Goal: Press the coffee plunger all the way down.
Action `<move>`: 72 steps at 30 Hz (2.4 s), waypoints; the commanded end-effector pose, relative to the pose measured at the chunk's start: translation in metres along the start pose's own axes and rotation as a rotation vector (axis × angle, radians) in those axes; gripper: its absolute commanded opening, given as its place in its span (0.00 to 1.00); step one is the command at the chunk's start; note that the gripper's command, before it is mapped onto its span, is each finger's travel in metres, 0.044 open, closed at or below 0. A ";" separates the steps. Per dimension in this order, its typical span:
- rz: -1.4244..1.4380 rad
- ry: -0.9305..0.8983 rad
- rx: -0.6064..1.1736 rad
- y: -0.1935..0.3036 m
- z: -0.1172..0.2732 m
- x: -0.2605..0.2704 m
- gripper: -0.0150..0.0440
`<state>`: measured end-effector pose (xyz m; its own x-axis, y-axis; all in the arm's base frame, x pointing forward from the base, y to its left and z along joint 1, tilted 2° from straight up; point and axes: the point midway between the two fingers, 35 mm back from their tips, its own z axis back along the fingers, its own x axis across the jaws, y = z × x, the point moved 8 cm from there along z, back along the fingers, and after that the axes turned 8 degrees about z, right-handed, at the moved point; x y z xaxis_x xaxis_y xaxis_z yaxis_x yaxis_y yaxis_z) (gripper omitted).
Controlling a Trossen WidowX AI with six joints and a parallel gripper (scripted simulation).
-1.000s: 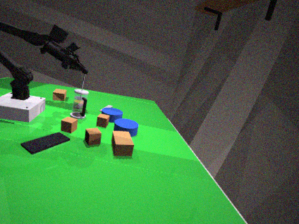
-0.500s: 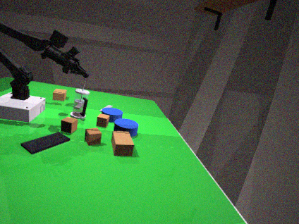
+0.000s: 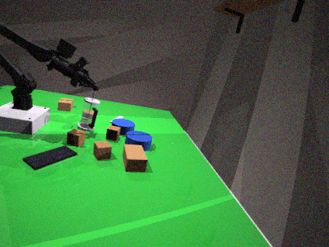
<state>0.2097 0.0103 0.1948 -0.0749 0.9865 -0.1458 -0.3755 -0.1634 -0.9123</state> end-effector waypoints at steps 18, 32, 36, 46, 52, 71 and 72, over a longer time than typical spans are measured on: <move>0.012 -0.015 0.095 0.022 -0.021 0.002 0.46; 0.012 -0.015 0.095 0.019 -0.025 0.002 0.46; 0.012 -0.015 0.094 0.018 -0.025 0.002 0.46; 0.012 -0.015 0.094 0.017 -0.027 0.002 0.46; 0.012 -0.014 0.094 0.017 -0.028 0.002 0.46; 0.012 -0.014 0.094 0.015 -0.031 0.002 0.46; 0.012 -0.014 0.094 0.015 -0.031 0.002 0.46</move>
<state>0.2324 0.0099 0.1736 -0.0859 0.9859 -0.1437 -0.4415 -0.1669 -0.8816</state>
